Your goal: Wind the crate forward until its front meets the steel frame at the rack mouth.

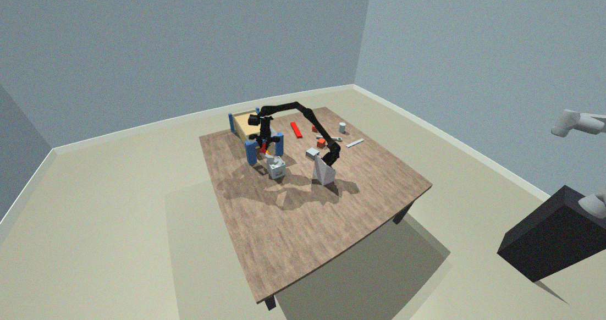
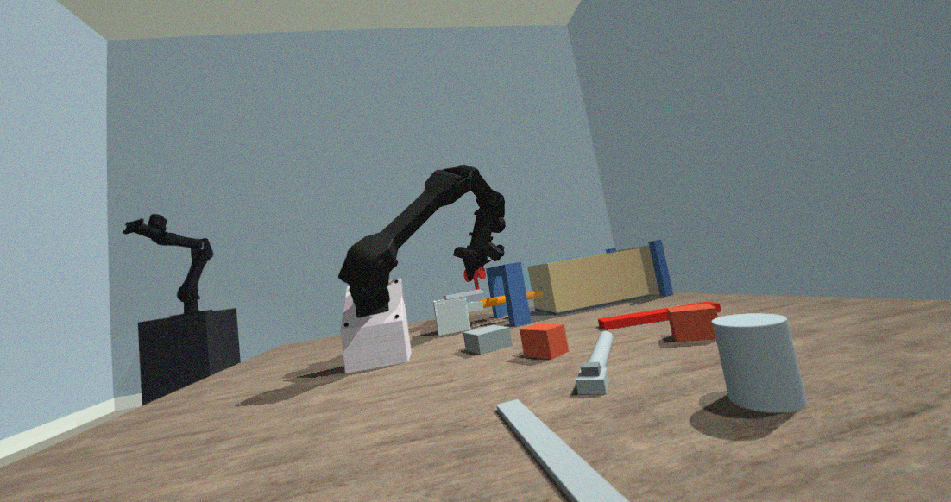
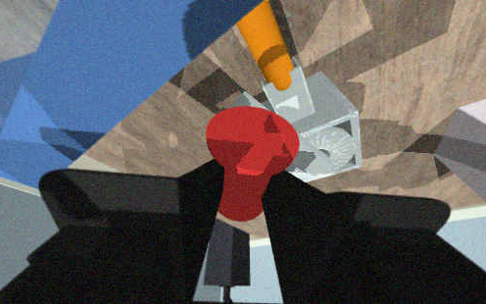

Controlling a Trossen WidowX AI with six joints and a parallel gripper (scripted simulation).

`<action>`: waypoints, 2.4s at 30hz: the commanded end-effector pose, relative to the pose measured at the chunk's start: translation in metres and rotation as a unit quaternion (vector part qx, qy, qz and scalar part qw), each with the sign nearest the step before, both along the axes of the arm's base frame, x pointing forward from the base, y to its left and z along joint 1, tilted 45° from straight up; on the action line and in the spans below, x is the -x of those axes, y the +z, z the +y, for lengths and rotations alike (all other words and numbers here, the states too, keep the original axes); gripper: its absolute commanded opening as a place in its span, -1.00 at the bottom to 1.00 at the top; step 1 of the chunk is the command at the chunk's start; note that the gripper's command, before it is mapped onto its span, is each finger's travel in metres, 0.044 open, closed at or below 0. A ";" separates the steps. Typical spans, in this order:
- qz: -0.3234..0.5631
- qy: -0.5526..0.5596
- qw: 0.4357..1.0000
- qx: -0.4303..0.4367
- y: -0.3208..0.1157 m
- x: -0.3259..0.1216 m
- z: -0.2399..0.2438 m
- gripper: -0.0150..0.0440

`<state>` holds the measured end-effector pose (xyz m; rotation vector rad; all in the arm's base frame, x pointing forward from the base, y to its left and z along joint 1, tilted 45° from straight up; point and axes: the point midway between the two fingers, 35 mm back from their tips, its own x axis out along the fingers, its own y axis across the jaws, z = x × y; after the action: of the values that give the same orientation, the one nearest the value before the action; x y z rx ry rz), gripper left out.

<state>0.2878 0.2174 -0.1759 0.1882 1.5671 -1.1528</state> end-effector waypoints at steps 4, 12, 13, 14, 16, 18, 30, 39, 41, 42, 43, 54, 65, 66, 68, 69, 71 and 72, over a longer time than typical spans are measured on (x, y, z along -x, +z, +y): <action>0.003 0.001 1.000 -0.015 -0.019 0.014 0.020 -0.49; 0.003 0.001 1.000 -0.016 -0.025 0.022 0.027 -0.49; 0.003 0.001 1.000 -0.016 -0.025 0.023 0.028 -0.49; 0.003 0.001 1.000 -0.016 -0.025 0.023 0.028 -0.49; 0.003 0.001 1.000 -0.016 -0.026 0.024 0.028 -0.49; 0.003 0.001 1.000 -0.016 -0.027 0.026 0.030 -0.49; 0.004 0.001 1.000 -0.016 -0.035 0.041 0.039 -0.49; 0.004 0.001 1.000 -0.017 -0.039 0.054 0.045 -0.49; 0.004 0.001 1.000 -0.017 -0.039 0.056 0.046 -0.49; 0.004 0.001 1.000 -0.017 -0.040 0.058 0.046 -0.49; 0.004 0.001 1.000 -0.017 -0.040 0.059 0.047 -0.49; 0.005 0.001 1.000 -0.017 -0.043 0.074 0.051 -0.49; 0.005 0.001 1.000 -0.018 -0.043 0.091 0.053 -0.49; 0.005 0.001 1.000 -0.018 -0.043 0.093 0.053 -0.49; 0.005 0.001 1.000 -0.018 -0.043 0.096 0.053 -0.49; 0.005 0.001 1.000 -0.018 -0.043 0.097 0.053 -0.49; 0.005 0.001 1.000 -0.018 -0.043 0.100 0.053 -0.49; 0.005 0.001 1.000 -0.018 -0.043 0.103 0.053 -0.49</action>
<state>0.2117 0.2692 -0.2168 0.2409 1.5562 -1.1147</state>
